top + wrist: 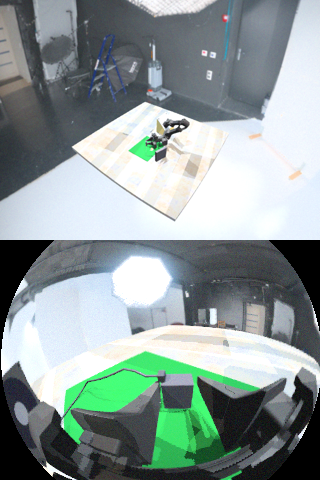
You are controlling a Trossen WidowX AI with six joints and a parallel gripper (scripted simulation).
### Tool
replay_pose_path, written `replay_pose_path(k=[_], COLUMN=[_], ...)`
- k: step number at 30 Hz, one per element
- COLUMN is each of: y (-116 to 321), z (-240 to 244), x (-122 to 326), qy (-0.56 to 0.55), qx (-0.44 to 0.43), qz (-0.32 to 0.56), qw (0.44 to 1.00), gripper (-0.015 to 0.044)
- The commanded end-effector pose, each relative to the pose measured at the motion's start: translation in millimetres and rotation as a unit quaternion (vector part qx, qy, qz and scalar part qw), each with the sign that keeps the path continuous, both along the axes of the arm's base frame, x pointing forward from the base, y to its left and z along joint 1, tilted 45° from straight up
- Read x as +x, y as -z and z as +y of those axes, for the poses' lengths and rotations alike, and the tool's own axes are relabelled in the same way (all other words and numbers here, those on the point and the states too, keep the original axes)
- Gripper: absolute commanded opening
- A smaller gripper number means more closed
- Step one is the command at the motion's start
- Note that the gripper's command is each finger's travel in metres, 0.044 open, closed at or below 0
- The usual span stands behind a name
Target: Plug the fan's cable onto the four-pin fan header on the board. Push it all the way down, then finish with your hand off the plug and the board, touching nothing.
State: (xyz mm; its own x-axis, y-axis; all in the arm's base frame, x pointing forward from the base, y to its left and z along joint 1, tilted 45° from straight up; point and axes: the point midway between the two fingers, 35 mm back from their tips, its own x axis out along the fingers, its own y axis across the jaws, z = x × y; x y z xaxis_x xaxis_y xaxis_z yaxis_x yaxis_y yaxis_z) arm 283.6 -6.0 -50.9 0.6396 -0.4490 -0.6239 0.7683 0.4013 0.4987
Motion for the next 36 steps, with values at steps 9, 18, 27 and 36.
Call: replay_pose_path(k=[9,18,27,36], y=[0,-10,-36,-60], z=[0,4,11,14], x=[0,-3,-16,-33], qy=[0.0,0.0,0.001,0.001], qx=[0.0,0.001,0.002,0.003], qz=[0.0,0.001,0.002,0.002], qw=[1.0,1.0,1.0,1.0], gripper=[0.0205,0.0205,0.0205,0.0205])
